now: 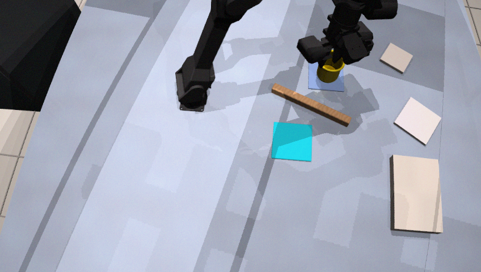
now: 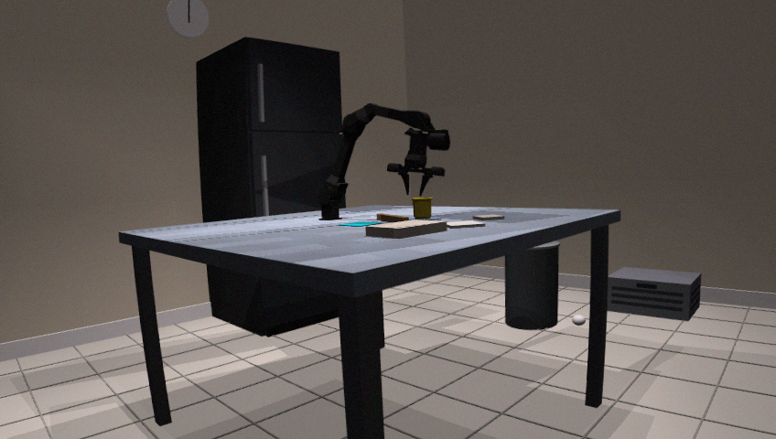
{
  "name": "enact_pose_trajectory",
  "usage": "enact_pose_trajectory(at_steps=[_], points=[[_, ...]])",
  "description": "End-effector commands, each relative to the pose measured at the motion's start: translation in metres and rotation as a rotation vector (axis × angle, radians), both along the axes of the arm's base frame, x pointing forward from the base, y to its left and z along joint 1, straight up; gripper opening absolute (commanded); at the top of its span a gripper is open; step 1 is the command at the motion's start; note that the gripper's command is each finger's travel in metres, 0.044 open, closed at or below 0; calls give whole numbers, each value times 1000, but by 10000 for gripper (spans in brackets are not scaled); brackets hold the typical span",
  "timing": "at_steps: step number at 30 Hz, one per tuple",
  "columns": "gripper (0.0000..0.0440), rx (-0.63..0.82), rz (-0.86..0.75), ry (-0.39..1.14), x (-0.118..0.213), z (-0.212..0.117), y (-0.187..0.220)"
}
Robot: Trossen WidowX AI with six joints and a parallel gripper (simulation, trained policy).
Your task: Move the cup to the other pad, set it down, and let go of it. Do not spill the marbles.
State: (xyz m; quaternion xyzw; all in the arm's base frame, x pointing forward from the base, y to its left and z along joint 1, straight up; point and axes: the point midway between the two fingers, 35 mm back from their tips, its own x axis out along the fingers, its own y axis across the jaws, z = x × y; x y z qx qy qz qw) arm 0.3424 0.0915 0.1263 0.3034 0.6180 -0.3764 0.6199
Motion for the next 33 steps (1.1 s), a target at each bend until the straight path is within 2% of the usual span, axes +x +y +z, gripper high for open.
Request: enact_pose_trajectory(at_steps=[1,14,16,21,23,33], points=[[195,-13,-3,15,-1,-11,-1],[199,-26,56,67,-6,-56,-2],[169,-25,65,64,-6,-59,-3],[46,-32,94,59,-7,-61,-7],[11,-35,102,57,-8,-60,-8],[0,-26,66,33,-15,-35,-19]])
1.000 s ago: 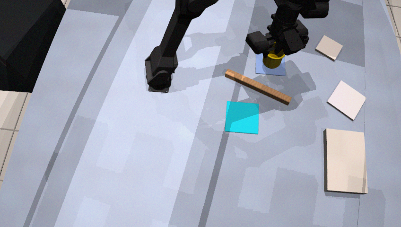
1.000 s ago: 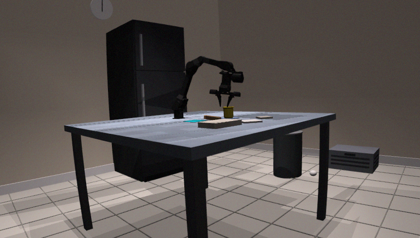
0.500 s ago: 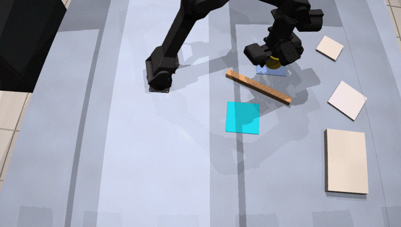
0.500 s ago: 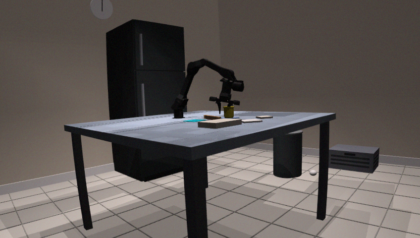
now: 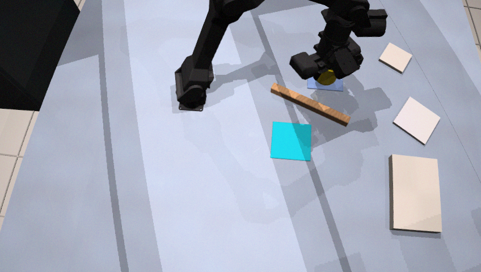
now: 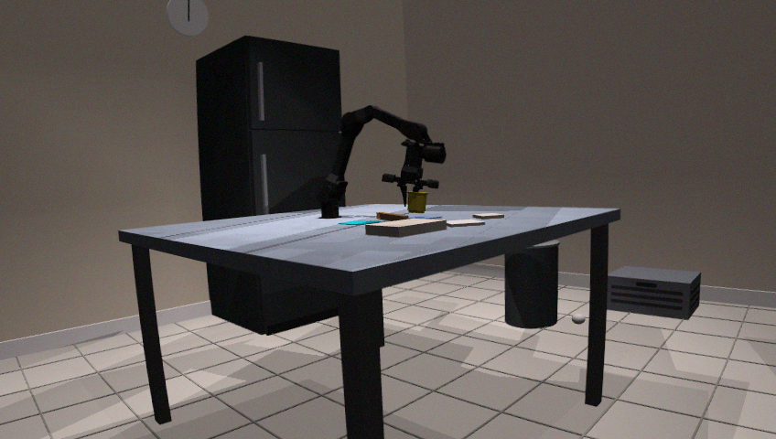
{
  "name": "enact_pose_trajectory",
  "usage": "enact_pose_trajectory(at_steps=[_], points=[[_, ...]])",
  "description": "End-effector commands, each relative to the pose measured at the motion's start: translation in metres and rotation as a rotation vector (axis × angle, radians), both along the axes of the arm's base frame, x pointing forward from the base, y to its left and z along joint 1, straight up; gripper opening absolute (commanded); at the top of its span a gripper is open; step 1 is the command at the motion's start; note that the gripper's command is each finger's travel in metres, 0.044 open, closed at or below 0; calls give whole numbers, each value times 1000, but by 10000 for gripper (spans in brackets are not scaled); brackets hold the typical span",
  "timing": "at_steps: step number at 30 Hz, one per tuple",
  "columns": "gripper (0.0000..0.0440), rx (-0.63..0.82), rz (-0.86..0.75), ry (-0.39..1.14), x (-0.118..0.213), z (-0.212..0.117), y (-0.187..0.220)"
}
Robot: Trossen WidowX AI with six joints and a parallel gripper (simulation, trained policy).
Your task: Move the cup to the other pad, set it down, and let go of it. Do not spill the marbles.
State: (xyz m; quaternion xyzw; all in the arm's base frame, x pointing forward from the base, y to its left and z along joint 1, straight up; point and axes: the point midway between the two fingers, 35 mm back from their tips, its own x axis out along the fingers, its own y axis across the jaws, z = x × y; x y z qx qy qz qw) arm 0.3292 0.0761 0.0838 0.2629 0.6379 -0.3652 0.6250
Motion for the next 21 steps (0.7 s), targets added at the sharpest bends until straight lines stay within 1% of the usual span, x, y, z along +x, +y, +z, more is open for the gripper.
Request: enact_pose_trajectory(at_steps=[1,10,21], points=[[0,1,-21,-14,-3,11,-5],[2,14,-95,-56,-7,38,-22],[0,20,-180,-109,-6,53,-49]])
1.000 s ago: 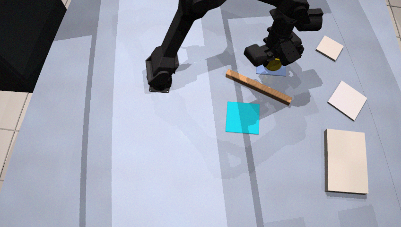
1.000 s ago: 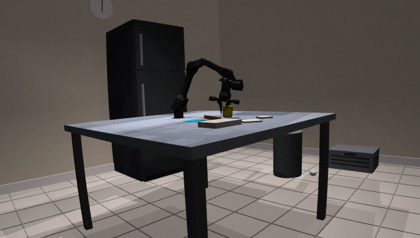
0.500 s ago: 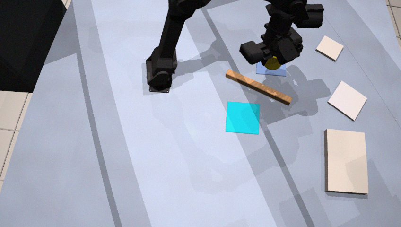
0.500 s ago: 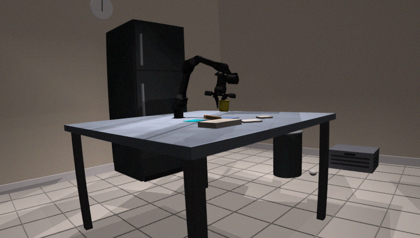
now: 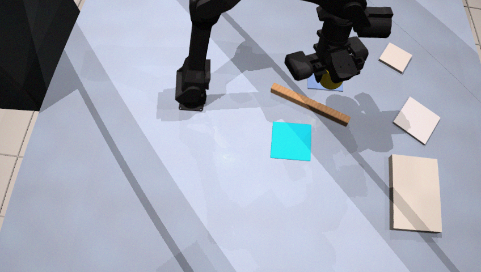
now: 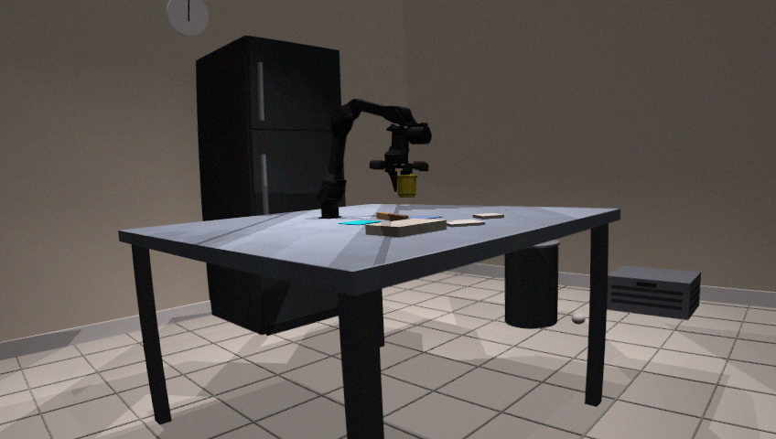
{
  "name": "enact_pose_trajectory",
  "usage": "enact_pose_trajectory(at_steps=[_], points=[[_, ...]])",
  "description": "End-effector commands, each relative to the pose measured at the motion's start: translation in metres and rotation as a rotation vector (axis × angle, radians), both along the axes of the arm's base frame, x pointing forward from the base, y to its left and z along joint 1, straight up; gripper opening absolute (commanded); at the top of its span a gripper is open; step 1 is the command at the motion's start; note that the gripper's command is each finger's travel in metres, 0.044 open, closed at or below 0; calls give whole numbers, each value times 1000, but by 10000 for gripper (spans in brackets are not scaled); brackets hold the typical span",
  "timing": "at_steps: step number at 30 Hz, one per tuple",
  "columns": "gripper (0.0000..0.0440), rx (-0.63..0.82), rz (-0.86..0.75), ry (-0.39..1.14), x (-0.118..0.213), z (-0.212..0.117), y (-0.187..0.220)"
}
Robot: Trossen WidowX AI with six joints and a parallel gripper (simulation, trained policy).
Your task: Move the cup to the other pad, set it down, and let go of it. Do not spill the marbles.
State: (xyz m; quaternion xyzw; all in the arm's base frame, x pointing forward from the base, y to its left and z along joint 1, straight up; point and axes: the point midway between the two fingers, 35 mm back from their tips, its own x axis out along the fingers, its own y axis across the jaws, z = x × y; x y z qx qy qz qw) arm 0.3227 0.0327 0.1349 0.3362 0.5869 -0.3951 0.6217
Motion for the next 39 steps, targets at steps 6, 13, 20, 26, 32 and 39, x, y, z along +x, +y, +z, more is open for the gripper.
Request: enact_pose_trajectory(at_steps=[6,13,20,26,32,39], points=[[0,2,-66,-42,1,6,-23],[0,1,-116,-72,-1,7,-44],[0,-2,-163,-95,-5,6,-64],[0,-5,-200,-111,-11,2,-79],[0,-8,-234,-122,-17,-4,-92],[0,-12,-271,-131,-27,-12,-105]])
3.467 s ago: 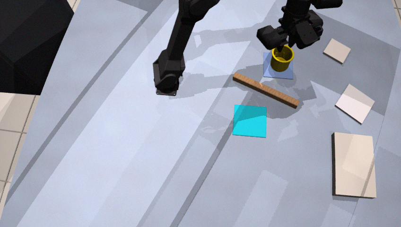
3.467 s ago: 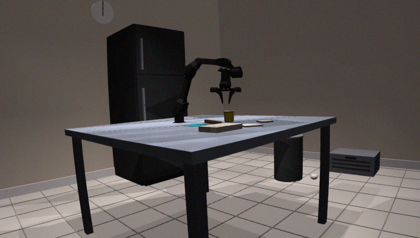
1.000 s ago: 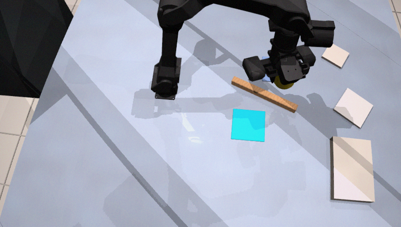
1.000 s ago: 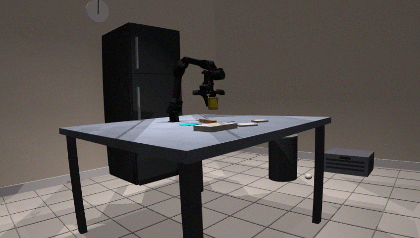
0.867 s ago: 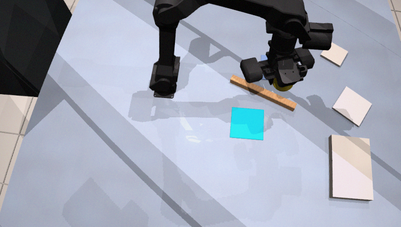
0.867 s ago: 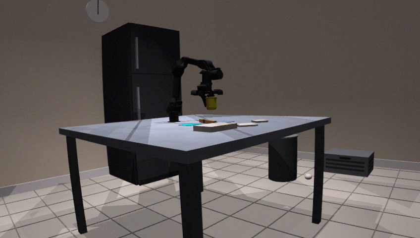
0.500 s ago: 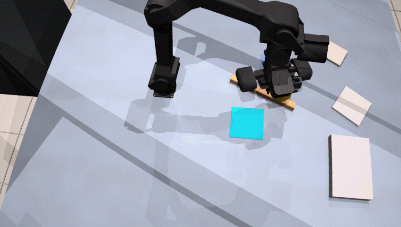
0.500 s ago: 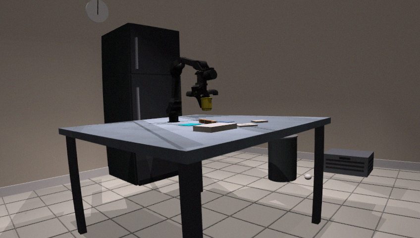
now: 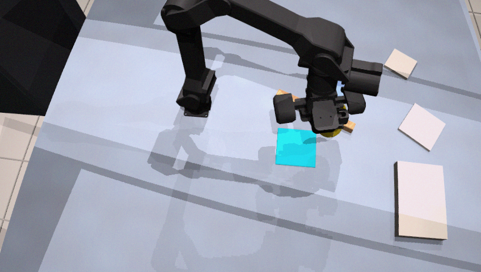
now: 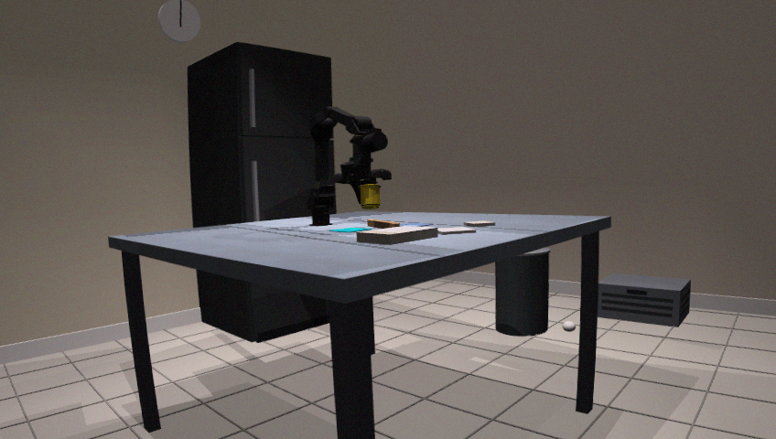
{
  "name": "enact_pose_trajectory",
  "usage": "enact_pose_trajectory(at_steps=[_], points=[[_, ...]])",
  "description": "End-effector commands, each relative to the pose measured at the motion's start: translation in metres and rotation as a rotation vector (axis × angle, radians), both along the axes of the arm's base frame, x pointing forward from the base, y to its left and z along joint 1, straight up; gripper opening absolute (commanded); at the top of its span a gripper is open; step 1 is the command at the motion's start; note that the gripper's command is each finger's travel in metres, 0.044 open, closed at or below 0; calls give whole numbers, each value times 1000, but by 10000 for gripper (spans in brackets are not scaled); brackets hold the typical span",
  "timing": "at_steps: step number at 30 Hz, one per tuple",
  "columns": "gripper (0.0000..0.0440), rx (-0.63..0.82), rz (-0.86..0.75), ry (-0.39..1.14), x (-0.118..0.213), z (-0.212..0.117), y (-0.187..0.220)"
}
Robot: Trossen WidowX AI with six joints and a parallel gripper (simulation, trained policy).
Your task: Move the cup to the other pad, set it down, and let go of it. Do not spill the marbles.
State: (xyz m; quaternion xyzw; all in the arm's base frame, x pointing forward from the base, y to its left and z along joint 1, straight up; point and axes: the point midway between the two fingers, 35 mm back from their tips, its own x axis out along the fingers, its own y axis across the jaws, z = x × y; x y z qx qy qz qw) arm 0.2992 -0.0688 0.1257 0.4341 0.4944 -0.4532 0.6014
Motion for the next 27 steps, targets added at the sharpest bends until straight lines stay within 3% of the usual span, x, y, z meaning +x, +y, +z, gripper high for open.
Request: enact_pose_trajectory(at_steps=[1,16,27], points=[[0,-6,-10,-2,-4,-4,-5],[1,-8,-69,-5,-28,-33,-17],[37,-11,-109,15,-50,-53,-21]])
